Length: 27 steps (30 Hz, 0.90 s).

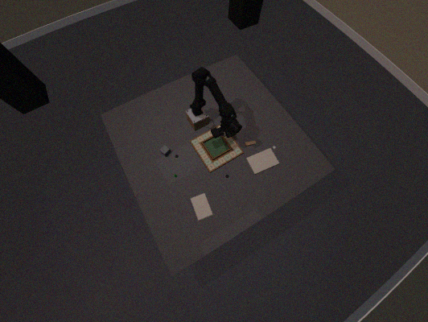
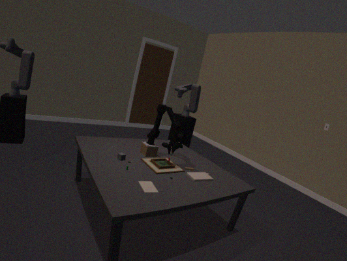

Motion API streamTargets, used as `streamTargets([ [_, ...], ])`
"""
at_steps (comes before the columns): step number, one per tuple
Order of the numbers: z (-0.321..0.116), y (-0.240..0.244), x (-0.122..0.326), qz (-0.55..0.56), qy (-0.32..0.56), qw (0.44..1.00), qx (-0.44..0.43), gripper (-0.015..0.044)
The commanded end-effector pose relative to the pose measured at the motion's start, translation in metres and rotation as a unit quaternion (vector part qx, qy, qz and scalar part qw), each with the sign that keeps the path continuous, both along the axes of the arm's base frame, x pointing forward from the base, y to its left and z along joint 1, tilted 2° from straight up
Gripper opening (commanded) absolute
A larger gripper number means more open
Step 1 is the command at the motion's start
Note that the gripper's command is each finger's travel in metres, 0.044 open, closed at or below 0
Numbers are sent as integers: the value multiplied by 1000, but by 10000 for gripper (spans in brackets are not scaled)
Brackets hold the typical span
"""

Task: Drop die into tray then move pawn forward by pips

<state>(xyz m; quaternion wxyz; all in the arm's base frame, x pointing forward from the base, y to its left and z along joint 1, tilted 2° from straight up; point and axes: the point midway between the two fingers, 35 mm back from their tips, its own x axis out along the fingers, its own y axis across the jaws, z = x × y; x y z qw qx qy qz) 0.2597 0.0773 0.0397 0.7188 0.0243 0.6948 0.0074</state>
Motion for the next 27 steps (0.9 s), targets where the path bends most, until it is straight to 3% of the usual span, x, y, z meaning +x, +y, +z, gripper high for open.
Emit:
streamTargets([
  [1, -5, -17, 6, 6, 2, 1000, 0, 0],
  [17, -16, -72, 16, 24, 1, 1000, -5, 0],
  [27, -29, -70, 25, 17, -156, 988, -8, 0],
])
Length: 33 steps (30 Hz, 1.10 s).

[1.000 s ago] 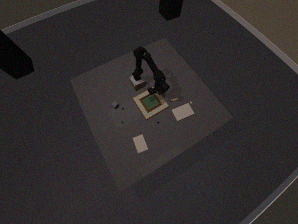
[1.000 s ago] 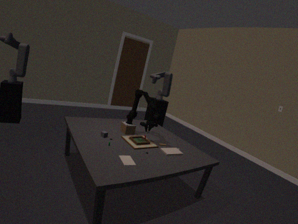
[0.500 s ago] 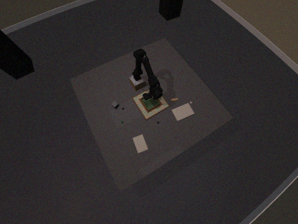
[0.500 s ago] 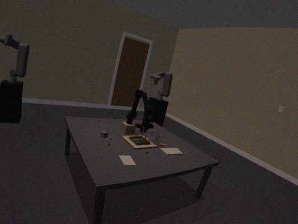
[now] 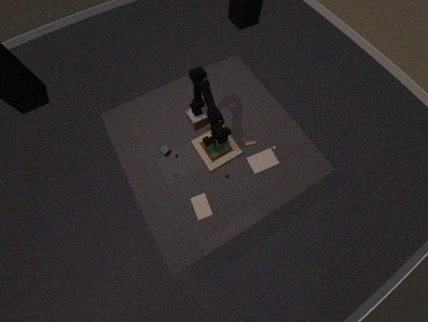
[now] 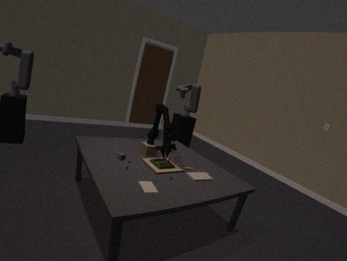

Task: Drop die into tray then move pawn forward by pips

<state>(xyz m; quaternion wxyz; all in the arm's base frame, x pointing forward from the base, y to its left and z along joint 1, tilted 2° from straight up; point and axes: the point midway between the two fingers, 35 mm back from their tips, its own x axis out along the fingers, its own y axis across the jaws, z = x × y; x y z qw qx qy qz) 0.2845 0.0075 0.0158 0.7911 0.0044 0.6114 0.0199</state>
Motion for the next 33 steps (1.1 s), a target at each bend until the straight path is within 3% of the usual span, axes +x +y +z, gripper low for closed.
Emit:
streamTargets([
  [1, -7, 0, 1, -4, -63, 998, 0, 0],
  [16, -11, 0, 6, -11, -300, 954, 10, 0],
  [33, 29, -3, -31, -11, -302, 953, 10, 0],
])
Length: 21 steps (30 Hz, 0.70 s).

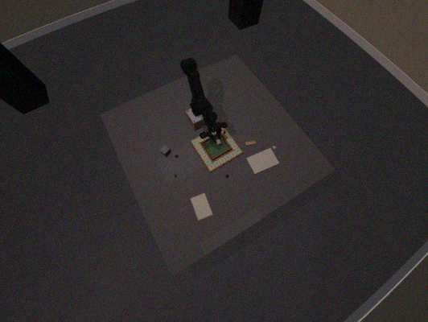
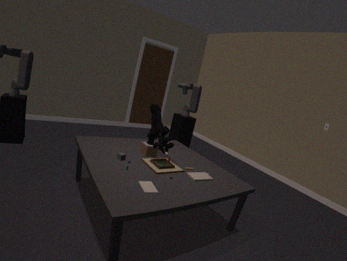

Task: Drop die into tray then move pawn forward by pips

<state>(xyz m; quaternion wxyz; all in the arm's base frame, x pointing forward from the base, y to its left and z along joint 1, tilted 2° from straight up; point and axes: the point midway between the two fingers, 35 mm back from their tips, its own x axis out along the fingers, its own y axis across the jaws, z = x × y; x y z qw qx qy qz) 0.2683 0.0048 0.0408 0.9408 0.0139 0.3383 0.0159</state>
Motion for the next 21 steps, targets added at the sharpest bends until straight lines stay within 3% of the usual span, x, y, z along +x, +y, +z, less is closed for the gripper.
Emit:
streamTargets([
  [1, 5, -1, -17, 2, 6, 1000, 0, 0],
  [20, 6, -1, -16, -1, 3, 1000, 0, 0],
  [21, 6, -1, -16, -1, 3, 1000, 0, 26],
])
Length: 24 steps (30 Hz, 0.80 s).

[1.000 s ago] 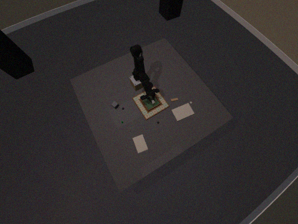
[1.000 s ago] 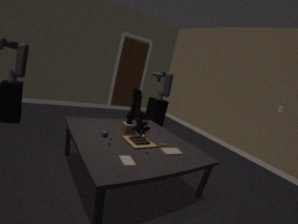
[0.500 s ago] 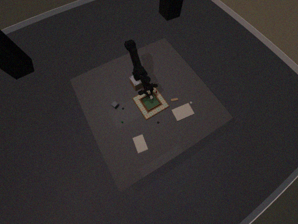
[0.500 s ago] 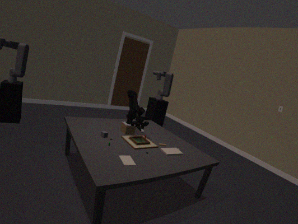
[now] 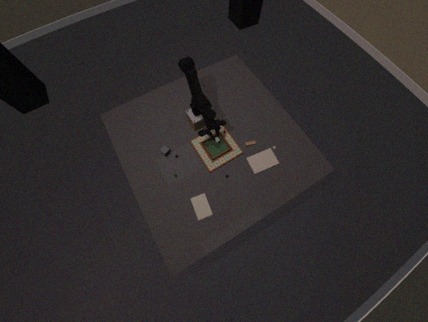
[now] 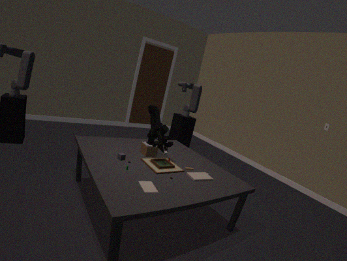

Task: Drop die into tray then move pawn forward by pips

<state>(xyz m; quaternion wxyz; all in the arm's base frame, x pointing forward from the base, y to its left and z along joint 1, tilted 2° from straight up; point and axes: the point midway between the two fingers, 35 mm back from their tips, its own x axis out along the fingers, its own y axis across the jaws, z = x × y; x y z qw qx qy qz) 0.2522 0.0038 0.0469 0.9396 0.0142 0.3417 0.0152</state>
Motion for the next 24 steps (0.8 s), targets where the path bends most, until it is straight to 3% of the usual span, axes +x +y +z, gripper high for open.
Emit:
streamTargets([
  [1, 0, 0, 0, 0, 0, 1000, 0, 52],
  [8, 2, 0, 1, 0, 0, 1000, 0, 236],
  [12, 39, -1, -1, 2, 2, 1000, -1, 341],
  [16, 41, -1, -1, 2, 2, 1000, -1, 440],
  [24, 25, -1, 9, 7, 166, 986, -3, 440],
])
